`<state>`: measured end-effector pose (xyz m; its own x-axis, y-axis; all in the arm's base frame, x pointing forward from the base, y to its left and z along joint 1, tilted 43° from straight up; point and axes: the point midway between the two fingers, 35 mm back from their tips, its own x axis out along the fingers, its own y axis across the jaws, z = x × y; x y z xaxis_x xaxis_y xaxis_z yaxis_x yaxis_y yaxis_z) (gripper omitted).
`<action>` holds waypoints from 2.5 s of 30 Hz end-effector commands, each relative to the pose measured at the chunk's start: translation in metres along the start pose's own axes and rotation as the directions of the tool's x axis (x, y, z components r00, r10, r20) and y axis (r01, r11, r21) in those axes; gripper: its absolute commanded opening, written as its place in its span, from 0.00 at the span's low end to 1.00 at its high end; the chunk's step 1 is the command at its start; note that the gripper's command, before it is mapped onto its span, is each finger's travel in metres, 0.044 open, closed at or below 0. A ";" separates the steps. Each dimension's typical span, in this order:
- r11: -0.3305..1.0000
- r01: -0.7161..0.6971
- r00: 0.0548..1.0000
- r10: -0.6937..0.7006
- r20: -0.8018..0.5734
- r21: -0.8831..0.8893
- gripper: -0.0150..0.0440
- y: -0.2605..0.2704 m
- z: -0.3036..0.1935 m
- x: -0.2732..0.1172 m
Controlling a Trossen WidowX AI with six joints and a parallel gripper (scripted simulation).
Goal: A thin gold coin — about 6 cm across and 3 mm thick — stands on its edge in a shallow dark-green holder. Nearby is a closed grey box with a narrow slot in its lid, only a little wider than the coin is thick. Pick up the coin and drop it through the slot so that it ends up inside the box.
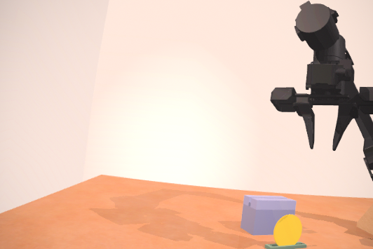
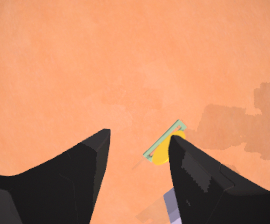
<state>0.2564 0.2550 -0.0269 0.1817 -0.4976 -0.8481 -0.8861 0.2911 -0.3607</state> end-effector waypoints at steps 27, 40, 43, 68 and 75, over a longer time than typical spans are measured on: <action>0.791 0.142 0.976 -0.013 -0.216 0.595 0.53 -0.057 -0.076 0.095; 0.792 0.140 0.976 -0.010 -0.216 0.595 0.53 -0.058 -0.079 0.112; 0.792 0.138 0.976 -0.008 -0.216 0.595 0.53 -0.058 -0.080 0.116; 0.791 0.142 0.976 -0.012 -0.217 0.594 0.53 -0.060 -0.090 0.155; 0.791 0.146 0.976 -0.016 -0.219 0.594 0.53 -0.060 -0.092 0.163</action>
<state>0.3033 0.0865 -0.1039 0.1059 -0.6587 -0.7450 -0.4107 0.6533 -0.6360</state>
